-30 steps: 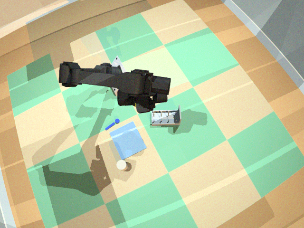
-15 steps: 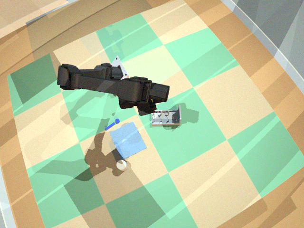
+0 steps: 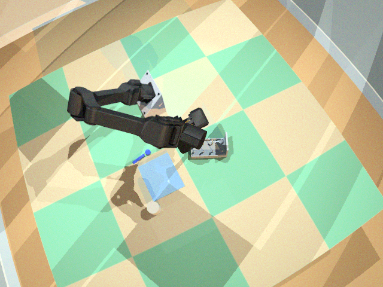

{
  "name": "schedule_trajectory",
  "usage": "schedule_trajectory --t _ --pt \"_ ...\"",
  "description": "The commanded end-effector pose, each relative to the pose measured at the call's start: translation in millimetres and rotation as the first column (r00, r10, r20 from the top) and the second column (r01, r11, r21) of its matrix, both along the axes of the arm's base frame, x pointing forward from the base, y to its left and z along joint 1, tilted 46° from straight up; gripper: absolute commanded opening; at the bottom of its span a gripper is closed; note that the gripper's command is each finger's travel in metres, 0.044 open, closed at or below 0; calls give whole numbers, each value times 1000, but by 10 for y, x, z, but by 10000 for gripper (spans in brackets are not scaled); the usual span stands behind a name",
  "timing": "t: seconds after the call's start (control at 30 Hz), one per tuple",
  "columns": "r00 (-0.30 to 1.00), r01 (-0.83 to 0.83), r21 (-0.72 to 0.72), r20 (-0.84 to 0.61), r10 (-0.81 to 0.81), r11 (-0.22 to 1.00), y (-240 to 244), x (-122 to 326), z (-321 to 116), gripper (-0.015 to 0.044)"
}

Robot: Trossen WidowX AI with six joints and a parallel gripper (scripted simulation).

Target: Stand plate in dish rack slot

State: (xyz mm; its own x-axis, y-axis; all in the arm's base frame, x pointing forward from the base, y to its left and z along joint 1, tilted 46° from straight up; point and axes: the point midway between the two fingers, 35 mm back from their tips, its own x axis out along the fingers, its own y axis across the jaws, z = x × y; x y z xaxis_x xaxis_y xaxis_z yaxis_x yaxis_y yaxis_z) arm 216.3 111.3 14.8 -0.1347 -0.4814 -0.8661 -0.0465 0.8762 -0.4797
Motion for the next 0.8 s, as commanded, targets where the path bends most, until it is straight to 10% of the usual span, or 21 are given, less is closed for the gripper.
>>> schedule_trajectory --t 0.0,0.77 --pt "997 -38 85 -66 44 996 -56 -12 -80 0" --pt "920 -268 532 -106 378 803 -272 0 -375 0"
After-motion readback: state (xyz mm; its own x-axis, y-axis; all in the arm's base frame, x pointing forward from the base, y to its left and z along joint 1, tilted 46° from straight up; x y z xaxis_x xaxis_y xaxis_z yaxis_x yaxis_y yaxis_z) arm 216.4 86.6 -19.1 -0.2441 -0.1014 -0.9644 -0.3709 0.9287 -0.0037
